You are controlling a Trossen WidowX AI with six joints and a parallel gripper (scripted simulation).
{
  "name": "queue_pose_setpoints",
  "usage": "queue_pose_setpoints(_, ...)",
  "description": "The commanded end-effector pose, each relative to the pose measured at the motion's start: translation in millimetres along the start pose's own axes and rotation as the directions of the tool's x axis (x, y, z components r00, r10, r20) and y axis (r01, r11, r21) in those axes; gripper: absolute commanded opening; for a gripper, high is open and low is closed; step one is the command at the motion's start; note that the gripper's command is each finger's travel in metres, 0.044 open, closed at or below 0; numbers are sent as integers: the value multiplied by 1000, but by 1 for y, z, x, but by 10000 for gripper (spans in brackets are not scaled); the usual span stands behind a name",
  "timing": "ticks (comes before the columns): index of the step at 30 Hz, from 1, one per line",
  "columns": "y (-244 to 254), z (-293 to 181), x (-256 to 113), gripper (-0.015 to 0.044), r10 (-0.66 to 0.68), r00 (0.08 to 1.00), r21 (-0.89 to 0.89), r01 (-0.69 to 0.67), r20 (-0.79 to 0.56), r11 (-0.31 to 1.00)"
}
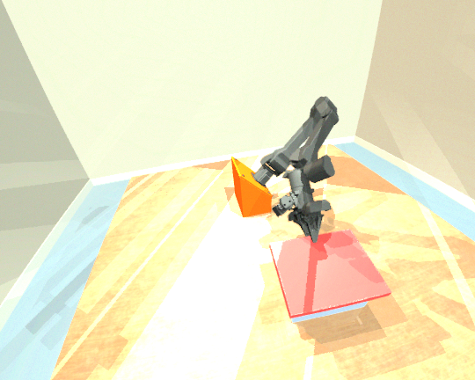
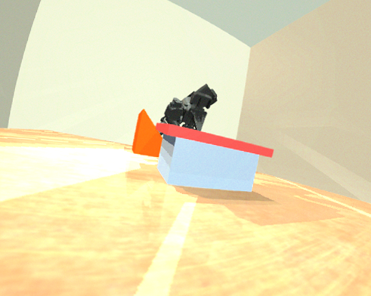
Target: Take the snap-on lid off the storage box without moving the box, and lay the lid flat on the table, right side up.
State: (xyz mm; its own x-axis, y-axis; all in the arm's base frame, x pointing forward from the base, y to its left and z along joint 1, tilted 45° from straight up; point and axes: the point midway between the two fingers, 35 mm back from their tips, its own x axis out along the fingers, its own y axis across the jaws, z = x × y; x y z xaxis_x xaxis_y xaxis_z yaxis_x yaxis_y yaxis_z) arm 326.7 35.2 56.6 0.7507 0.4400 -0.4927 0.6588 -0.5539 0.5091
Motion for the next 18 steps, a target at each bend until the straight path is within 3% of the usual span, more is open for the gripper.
queue_pose_setpoints(1, 1, 0, -1, 0, 0, 1000, -3, 0, -1, 1000)
queue_pose_setpoints(18, 1, 0, 1, 0, 0, 1000, 0, 0, 0, 1000)
